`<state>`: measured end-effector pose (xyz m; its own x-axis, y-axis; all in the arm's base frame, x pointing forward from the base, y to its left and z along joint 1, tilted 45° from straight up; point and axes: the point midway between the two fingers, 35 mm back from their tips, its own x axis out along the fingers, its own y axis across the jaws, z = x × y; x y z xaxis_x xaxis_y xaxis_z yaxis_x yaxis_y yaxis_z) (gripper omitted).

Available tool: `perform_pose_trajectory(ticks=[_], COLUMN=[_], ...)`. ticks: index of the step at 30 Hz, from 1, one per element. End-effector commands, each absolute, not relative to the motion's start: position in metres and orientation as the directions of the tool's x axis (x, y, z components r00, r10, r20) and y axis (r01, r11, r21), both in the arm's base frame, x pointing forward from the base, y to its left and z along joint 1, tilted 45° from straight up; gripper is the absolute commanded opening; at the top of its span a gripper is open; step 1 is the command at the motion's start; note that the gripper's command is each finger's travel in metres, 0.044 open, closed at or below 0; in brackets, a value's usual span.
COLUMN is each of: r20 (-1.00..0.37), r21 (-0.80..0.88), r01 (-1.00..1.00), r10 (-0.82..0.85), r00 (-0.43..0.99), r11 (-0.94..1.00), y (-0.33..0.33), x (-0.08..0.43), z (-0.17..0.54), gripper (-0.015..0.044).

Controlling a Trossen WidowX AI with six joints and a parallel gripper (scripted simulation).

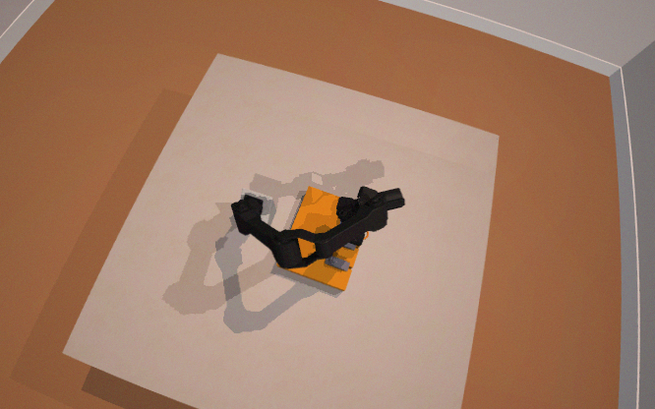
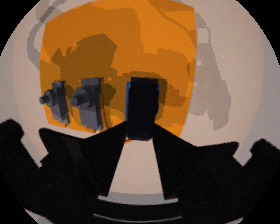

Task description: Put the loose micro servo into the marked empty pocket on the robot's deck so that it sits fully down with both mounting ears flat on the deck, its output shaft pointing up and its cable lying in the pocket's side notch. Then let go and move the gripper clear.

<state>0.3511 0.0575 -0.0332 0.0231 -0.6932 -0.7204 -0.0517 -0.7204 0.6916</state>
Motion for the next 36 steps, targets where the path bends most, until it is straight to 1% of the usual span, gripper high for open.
perform_pose_trajectory(ticks=[1, 15, 22, 26, 30, 35, 36], r20=[-0.718, -0.718, -0.718, -0.718, -0.719, -0.719, -0.718], r21=[0.694, 0.694, 0.694, 0.694, 0.693, 0.693, 0.695], r01=[-0.045, -0.045, -0.045, -0.045, -0.045, -0.045, -0.038], r10=[-0.695, -0.696, -0.696, -0.695, -0.695, -0.694, -0.696], r00=[0.027, 0.027, 0.027, 0.027, 0.027, 0.027, 0.029], r11=[-0.719, -0.718, -0.718, -0.719, -0.719, -0.719, -0.718], y=[0.055, 0.045, 0.046, 0.052, 0.069, 0.070, 0.069], x=[0.351, 0.352, 0.351, 0.351, 0.347, 0.346, 0.344], z=[-0.036, -0.046, -0.045, -0.040, -0.019, -0.019, -0.021], gripper=[0.0000, 0.0000, 0.0184, 0.0187, 0.0187, 0.0187, 0.0214])
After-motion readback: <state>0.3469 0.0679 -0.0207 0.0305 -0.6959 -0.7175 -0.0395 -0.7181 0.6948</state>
